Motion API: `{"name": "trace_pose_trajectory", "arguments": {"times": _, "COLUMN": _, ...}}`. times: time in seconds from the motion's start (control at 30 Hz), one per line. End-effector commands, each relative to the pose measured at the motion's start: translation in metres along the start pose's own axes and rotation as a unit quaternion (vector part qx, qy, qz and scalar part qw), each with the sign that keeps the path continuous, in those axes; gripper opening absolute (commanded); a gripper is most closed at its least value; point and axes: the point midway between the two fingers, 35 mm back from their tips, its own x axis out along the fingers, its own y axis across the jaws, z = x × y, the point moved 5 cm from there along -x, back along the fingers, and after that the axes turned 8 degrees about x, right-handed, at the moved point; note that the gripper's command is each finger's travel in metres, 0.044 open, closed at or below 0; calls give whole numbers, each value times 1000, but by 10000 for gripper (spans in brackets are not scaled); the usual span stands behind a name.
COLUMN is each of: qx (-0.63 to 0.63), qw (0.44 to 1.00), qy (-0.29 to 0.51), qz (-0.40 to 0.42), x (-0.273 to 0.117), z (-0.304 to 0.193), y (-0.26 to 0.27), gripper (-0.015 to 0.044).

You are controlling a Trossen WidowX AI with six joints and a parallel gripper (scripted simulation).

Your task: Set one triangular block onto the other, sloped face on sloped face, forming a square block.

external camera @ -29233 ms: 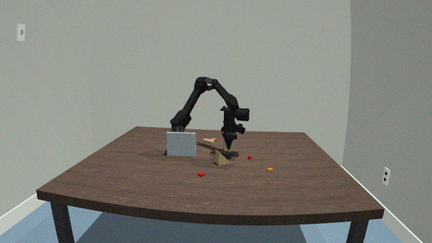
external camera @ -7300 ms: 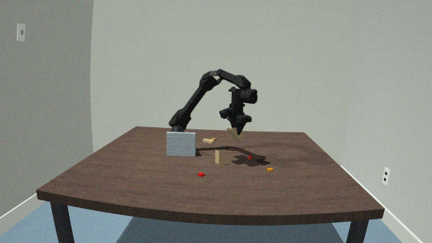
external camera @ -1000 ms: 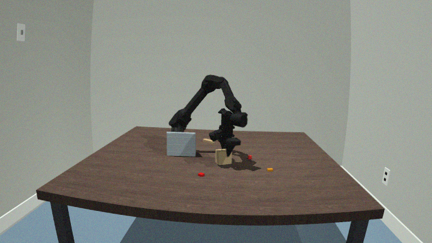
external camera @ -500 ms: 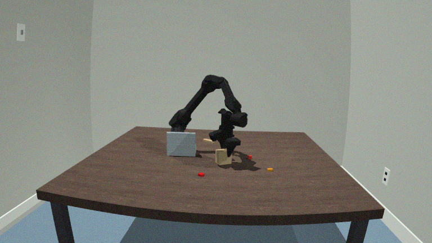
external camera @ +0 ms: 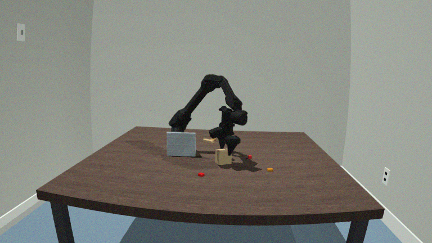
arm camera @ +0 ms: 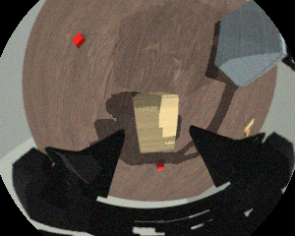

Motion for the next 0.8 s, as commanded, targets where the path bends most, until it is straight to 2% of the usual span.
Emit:
{"name": "trace_pose_trajectory", "arguments": {"times": 0.0, "qx": -4, "qw": 1000, "qy": 7, "qz": 13, "x": -54, "z": -3, "y": 4, "gripper": 440}}
{"name": "trace_pose_trajectory", "arguments": {"times": 0.07, "qx": -4, "qw": 1000, "qy": 7, "qz": 12, "x": -86, "z": 0, "y": 1, "gripper": 440}}
{"name": "trace_pose_trajectory", "arguments": {"times": 0.13, "qx": -4, "qw": 1000, "qy": 7, "qz": 12, "x": -97, "z": 2, "y": -1, "gripper": 440}}
{"name": "trace_pose_trajectory", "arguments": {"times": 0.77, "qx": -2, "qw": 1000, "qy": 15, "qz": 19, "x": -94, "z": 1, "y": 2, "gripper": 440}}
